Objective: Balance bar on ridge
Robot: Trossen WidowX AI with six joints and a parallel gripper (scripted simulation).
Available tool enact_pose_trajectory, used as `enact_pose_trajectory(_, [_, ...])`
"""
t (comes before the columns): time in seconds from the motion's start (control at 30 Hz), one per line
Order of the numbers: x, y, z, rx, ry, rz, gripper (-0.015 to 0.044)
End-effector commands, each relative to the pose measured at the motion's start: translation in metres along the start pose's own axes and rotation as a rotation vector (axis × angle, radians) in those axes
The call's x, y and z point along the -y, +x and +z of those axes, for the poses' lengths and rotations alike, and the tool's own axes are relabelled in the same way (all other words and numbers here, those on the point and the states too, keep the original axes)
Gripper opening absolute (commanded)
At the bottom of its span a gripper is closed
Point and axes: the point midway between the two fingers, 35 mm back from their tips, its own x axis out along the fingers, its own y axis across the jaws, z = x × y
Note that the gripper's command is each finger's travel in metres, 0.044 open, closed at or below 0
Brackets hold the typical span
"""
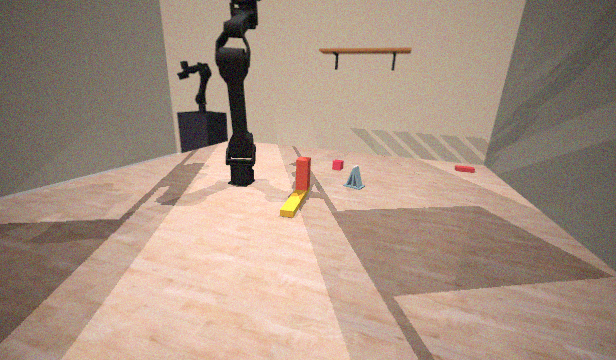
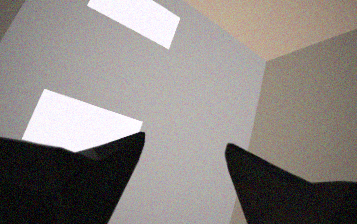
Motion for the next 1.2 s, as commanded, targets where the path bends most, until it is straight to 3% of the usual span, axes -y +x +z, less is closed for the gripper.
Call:
enact_pose_trajectory(0.0, [-0.004, -0.004, 0.02, 0.072, -0.08, -0.009, 0.0315])
enact_pose_trajectory(0.53, [-0.033, -0.032, 0.106, 0.372, -0.368, -0.072, 0.0315])
enact_pose_trajectory(1.17, [-0.094, -0.098, 0.194, 0.773, -0.672, -0.152, 0.0315])
